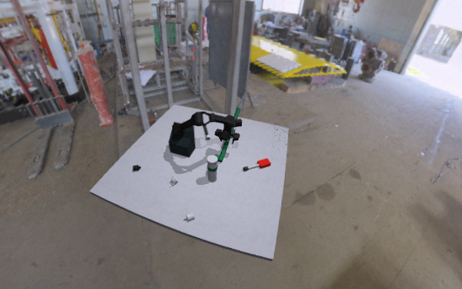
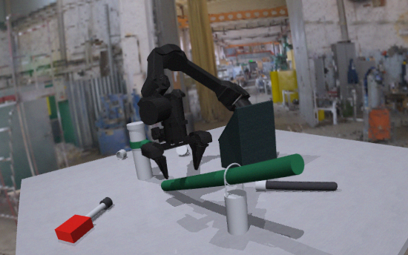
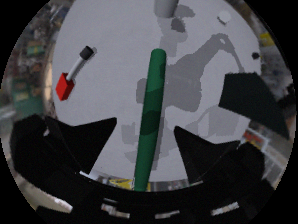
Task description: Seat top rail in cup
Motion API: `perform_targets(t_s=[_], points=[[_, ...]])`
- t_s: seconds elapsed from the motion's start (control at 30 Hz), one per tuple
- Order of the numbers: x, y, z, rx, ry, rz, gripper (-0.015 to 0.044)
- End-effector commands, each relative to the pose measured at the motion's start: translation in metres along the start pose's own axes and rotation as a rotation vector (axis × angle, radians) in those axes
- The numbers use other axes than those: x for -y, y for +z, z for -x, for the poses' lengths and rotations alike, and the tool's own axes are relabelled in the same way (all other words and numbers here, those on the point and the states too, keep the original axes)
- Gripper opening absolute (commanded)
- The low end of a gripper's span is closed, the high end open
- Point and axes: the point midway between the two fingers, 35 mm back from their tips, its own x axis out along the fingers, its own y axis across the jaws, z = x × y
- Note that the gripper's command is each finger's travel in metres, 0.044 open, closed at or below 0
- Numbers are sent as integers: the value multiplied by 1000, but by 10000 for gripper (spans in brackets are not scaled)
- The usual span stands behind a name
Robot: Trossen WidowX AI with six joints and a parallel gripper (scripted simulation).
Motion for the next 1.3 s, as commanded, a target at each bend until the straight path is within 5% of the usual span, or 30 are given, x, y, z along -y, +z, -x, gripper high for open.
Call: perform_targets(t_s=[0.0,1.17,1.27], points=[[3,1,-10,8,-9,12,440],[5,2,-59,11,-9,12,440],[5,2,-59,11,-9,12,361]])
